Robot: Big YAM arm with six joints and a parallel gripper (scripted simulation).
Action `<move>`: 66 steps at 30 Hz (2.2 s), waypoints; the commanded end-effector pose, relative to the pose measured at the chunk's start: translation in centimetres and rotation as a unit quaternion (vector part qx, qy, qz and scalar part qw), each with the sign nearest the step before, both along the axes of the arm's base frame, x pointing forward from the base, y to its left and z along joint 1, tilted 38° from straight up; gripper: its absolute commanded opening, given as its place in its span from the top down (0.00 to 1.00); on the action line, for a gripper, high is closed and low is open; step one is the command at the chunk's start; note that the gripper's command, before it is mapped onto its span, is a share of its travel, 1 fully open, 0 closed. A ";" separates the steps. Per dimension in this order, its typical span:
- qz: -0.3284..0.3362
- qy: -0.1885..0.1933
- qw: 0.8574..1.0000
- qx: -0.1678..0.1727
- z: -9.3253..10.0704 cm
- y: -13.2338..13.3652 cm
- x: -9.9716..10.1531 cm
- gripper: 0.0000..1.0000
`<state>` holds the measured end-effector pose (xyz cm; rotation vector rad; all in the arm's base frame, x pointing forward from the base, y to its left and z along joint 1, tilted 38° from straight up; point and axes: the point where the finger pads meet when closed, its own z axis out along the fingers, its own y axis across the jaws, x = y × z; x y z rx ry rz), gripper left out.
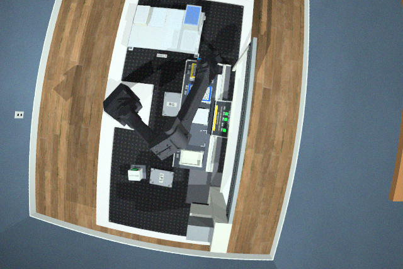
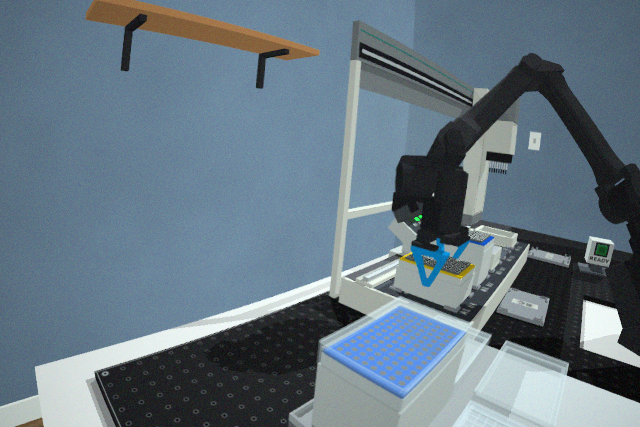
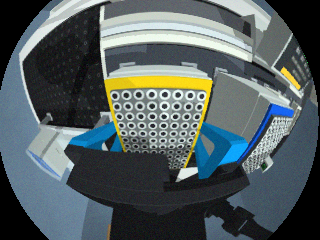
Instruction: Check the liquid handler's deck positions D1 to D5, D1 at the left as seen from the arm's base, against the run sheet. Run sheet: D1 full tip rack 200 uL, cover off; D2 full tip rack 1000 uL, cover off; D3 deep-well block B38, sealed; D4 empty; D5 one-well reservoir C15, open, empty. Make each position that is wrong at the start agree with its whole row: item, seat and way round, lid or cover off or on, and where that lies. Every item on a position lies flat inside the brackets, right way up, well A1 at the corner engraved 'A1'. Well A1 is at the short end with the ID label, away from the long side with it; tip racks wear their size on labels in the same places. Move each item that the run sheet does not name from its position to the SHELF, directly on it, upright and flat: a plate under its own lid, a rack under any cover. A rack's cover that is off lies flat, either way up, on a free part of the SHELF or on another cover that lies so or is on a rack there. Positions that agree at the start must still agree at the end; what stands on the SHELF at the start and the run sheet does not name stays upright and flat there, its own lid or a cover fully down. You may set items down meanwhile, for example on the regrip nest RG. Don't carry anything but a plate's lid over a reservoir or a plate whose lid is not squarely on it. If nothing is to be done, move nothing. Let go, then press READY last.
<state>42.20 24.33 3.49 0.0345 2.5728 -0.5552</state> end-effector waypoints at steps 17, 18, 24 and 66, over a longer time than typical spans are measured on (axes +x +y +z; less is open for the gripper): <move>0.003 -0.012 1.000 0.011 1.1 0.9 0.7 0.00; 0.003 -0.012 1.000 0.011 1.1 0.9 0.7 0.00; 0.003 -0.012 1.000 0.011 1.1 0.9 0.7 0.00; 0.008 -0.023 0.999 0.022 4.1 3.0 -0.3 0.00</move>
